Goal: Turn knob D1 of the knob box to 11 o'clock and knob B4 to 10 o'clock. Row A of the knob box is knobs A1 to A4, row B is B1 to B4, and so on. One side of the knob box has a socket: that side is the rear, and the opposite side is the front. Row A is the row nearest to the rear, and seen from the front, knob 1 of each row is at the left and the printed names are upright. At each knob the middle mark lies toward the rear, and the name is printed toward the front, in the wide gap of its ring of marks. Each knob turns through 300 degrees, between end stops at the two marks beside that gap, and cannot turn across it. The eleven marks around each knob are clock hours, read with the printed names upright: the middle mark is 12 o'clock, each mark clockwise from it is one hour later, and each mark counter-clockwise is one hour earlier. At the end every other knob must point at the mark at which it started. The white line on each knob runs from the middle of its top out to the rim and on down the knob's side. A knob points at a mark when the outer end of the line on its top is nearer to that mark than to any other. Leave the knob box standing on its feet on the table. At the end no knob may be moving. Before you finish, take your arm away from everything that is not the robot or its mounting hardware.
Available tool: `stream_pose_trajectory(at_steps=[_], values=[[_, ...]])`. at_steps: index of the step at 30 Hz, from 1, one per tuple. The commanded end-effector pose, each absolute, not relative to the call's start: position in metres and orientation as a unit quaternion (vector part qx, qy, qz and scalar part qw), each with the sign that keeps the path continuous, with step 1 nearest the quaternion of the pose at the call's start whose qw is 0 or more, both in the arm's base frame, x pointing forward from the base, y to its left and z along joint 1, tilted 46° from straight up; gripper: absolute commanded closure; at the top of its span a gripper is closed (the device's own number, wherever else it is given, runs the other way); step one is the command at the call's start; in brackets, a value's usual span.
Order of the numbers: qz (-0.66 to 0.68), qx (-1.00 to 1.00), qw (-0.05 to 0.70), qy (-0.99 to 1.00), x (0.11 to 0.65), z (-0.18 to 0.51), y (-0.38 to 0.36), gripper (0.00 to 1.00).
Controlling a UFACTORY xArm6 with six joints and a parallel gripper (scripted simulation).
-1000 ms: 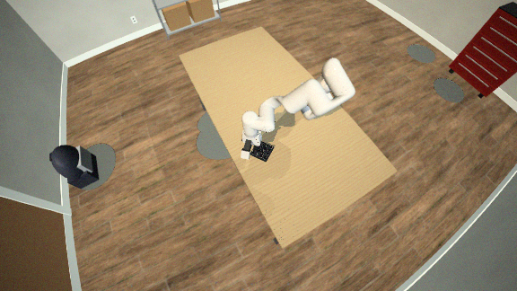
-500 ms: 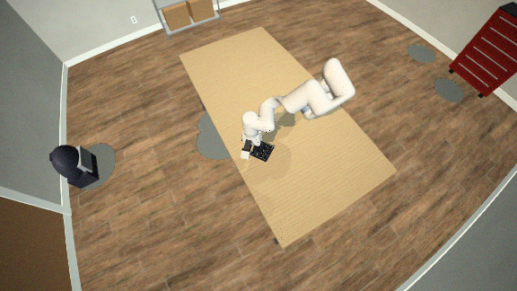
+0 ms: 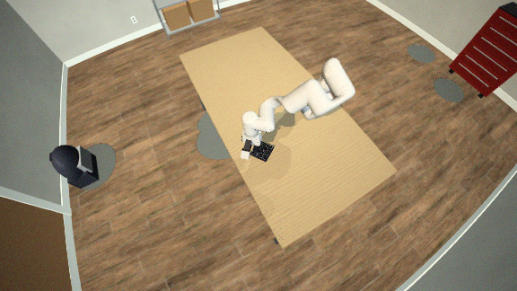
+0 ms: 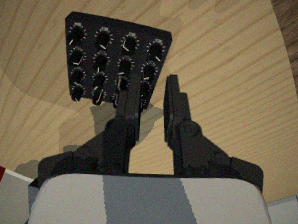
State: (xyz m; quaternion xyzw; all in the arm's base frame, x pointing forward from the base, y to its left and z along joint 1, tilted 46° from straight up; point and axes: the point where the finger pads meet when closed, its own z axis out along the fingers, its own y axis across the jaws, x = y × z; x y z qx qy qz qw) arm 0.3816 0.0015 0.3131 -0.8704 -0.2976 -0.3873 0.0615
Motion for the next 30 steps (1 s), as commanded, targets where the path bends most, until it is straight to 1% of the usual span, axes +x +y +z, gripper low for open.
stream_pose_trajectory(at_steps=[1,30], values=[[-0.389,-0.87,0.061,-0.298,0.382,0.314,0.001,0.81],[-0.389,-0.87,0.061,-0.298,0.396,0.299,0.007,0.81]])
